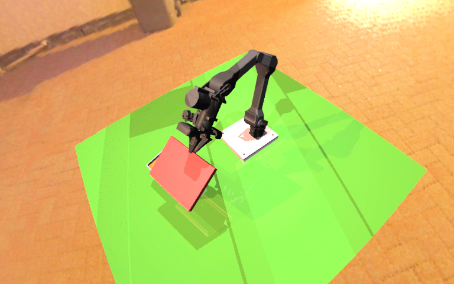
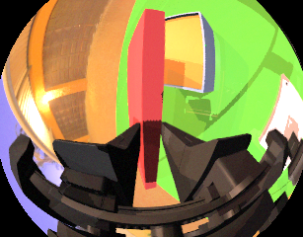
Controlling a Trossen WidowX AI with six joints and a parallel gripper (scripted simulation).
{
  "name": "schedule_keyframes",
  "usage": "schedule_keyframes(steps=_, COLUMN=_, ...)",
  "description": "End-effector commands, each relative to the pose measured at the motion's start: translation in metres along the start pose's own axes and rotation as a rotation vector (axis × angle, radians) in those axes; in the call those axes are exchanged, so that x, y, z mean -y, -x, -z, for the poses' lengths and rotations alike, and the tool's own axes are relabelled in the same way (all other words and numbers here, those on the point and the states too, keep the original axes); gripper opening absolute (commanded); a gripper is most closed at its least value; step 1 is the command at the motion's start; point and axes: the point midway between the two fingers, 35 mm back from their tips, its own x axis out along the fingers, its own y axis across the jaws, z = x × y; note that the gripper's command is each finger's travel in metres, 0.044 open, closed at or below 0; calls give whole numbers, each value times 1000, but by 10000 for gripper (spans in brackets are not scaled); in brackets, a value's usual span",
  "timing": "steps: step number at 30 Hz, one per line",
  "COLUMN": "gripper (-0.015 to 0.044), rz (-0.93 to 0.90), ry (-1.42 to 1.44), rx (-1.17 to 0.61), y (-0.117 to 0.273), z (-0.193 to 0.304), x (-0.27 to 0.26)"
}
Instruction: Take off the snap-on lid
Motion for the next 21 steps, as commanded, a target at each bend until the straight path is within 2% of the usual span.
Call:
schedule_keyframes(steps=1, gripper=0, rz=-17, ry=-4, rx=4, y=4, z=7, x=-3)
schedule_keyframes(steps=21, gripper=0, rz=-17, ry=-7, rx=1, y=5, z=46, x=-1)
